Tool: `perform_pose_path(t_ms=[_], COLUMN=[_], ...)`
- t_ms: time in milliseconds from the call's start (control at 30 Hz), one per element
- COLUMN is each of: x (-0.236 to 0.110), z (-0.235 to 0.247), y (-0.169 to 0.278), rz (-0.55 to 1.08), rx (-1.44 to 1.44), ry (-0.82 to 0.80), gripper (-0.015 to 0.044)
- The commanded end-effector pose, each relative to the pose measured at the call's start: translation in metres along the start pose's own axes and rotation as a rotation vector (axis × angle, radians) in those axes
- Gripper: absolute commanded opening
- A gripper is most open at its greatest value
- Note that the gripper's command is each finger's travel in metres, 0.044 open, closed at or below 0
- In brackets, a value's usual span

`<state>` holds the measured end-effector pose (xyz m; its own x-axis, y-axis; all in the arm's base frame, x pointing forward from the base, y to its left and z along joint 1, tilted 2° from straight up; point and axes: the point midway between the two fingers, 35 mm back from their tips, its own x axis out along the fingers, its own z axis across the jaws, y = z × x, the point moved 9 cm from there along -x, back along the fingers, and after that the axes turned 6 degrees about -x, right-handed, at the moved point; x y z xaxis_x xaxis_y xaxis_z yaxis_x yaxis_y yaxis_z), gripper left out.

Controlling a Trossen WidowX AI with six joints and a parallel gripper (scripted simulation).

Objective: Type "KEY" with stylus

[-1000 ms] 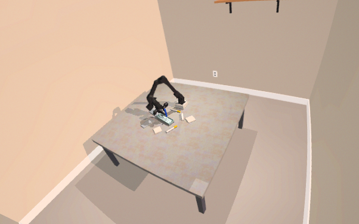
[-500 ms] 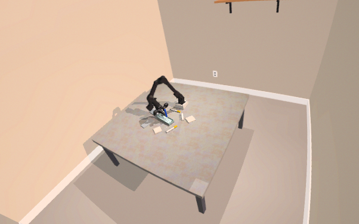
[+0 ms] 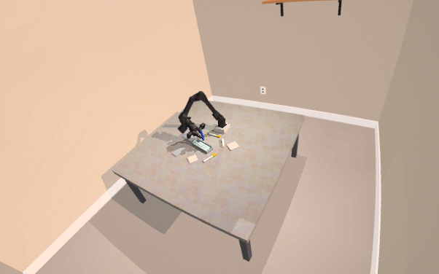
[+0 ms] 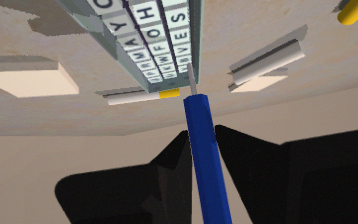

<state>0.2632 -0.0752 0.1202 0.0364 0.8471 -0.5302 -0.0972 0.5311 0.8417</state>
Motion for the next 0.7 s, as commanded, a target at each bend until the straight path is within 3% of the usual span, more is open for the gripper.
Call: perform_pose_path(t_ms=[0,267,367,667], x=[-0.006,-0.004,-0.006,-0.020], z=[0.002,0.001,0.004,0.026], y=[0.009,0.006,0.006,0.000], rz=[-0.005,-0.002,-0.002,-0.004], rx=[-0.008,-0.004,-0.004,-0.008], ry=[-0.001,-0.001,-0.001,-0.001], gripper=[0.0081,0.0065,0.0000,0.0000])
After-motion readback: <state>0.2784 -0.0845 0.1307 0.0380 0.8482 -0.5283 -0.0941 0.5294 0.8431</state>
